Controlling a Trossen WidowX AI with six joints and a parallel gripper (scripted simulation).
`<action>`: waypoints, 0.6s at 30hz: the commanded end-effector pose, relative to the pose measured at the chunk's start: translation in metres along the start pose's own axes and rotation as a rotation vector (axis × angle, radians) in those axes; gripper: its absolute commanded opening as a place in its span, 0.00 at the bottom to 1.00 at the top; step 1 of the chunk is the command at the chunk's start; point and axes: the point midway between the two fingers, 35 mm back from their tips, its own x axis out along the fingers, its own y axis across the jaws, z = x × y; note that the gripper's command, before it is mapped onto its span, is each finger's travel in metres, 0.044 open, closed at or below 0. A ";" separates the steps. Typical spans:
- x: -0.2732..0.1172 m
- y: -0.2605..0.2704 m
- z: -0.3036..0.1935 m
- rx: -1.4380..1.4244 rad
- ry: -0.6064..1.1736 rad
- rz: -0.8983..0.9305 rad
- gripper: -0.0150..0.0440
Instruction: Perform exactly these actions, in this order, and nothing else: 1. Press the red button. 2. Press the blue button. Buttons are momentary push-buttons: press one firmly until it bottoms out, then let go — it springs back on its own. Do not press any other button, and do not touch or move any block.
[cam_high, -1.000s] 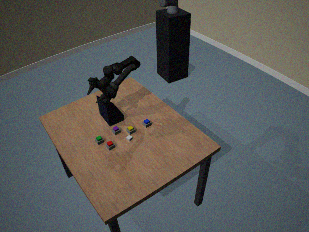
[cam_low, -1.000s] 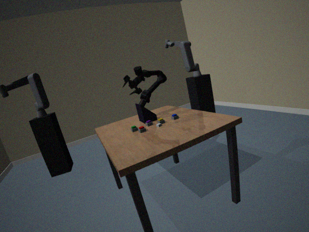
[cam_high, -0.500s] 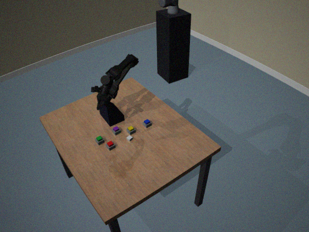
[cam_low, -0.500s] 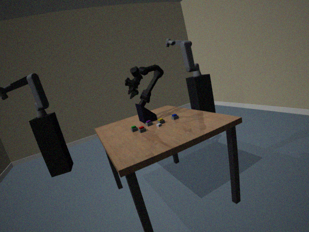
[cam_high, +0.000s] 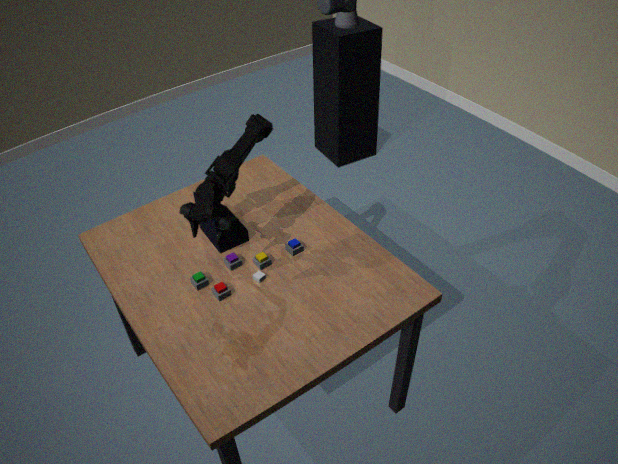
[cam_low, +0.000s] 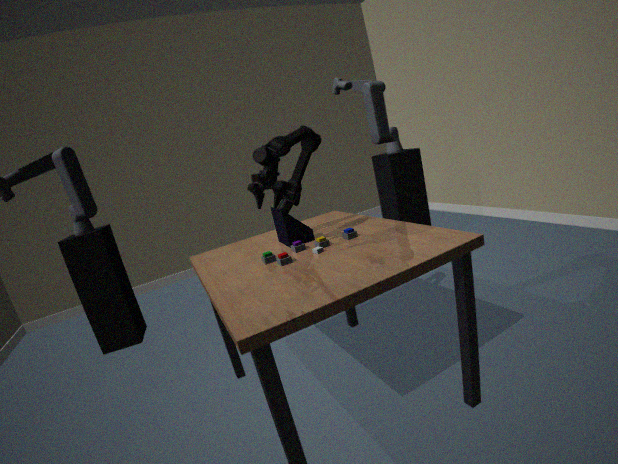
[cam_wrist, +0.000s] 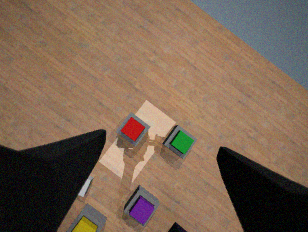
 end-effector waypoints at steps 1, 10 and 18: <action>0.064 0.025 -0.011 -0.720 0.275 0.149 0.93; 0.092 0.035 -0.018 -1.048 0.352 0.278 0.93; 0.092 0.035 -0.018 -1.048 0.352 0.278 0.93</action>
